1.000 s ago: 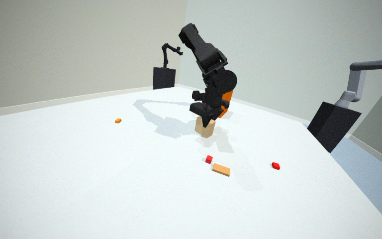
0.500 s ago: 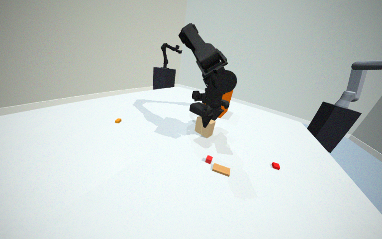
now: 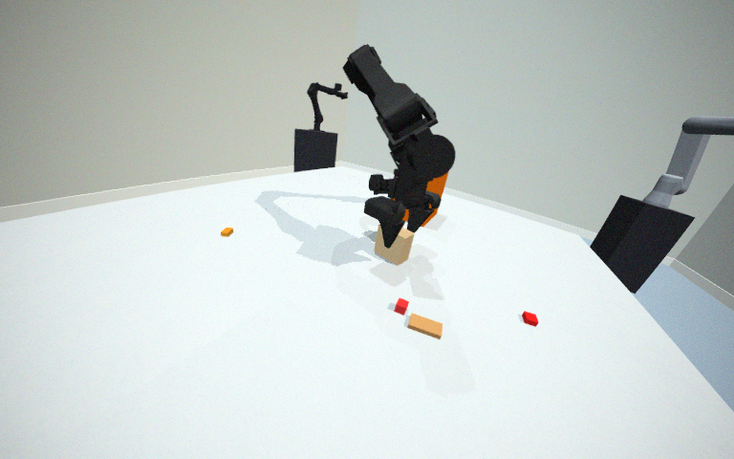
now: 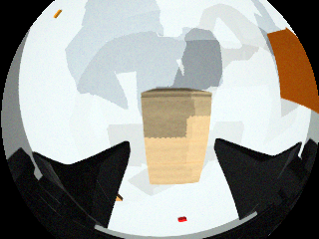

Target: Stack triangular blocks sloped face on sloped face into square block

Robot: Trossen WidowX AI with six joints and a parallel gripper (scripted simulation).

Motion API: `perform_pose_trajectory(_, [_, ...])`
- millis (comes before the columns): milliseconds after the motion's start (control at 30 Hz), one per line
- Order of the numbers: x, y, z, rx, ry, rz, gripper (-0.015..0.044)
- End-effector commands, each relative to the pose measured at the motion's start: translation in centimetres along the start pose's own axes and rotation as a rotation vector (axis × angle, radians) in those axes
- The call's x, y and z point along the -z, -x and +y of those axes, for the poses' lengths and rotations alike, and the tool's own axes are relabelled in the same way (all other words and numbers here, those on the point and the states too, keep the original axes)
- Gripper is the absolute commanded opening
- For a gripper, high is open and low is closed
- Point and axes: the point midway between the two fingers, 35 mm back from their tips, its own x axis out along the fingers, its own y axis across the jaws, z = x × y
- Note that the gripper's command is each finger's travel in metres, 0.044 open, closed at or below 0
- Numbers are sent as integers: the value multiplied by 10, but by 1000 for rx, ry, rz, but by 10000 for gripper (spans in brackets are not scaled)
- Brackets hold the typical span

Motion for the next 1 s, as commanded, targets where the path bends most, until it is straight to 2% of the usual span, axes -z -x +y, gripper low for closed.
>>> perform_pose_trajectory(0, [0, 0, 0, 0, 0, 0, 440])
perform_pose_trajectory(233, [0, 3, 0, 0, 0, 1, 440])
perform_pose_trajectory(500, [1, 108, 0, 3, 1, 5, 440])
perform_pose_trajectory(967, [4, 105, 2, -13, 9, 10, 440])
